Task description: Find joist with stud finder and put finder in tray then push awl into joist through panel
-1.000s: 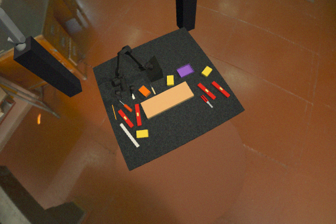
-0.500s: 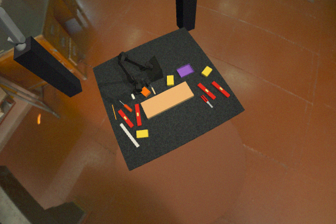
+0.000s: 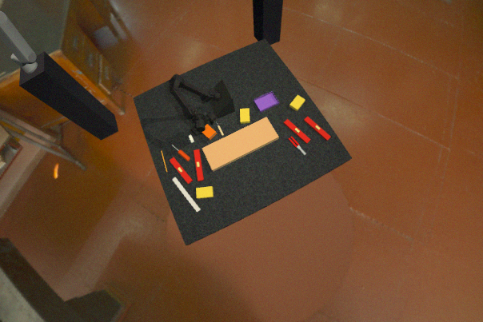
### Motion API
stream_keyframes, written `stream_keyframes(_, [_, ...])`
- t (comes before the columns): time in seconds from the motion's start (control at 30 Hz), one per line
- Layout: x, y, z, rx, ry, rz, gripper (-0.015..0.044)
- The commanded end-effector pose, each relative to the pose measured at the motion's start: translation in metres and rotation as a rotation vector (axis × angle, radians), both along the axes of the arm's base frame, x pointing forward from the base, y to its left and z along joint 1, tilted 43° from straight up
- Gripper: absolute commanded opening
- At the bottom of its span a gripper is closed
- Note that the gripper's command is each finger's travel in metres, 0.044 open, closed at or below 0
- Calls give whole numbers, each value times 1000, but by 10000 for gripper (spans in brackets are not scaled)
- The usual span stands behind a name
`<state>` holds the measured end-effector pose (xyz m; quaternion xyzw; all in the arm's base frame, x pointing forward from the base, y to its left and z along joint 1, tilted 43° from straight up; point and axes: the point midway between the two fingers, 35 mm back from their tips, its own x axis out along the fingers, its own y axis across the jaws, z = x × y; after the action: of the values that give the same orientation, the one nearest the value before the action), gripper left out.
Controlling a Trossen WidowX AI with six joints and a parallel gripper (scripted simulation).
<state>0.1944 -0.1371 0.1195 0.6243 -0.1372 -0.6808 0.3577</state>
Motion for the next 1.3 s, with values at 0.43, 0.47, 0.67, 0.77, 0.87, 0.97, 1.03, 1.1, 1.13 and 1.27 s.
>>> stream_keyframes(0.43, [-1,-18,-19,-4,5,2,440])
stream_keyframes(0.47, [-1,-19,-20,-4,5,2,440])
stream_keyframes(0.67, [-1,-26,-27,-5,5,2,440])
stream_keyframes(0.77, [-2,-29,-30,-6,5,2,440])
stream_keyframes(0.87, [-3,-32,-34,-8,5,2,440])
stream_keyframes(0.97, [-3,-34,-35,-8,5,2,440])
stream_keyframes(1.03, [-3,-34,-35,-8,5,2,387])
stream_keyframes(1.1, [-3,-34,-35,-8,5,2,374])
stream_keyframes(1.13, [-3,-34,-35,-8,5,2,368])
stream_keyframes(1.27, [-3,-34,-35,-8,5,2,341])
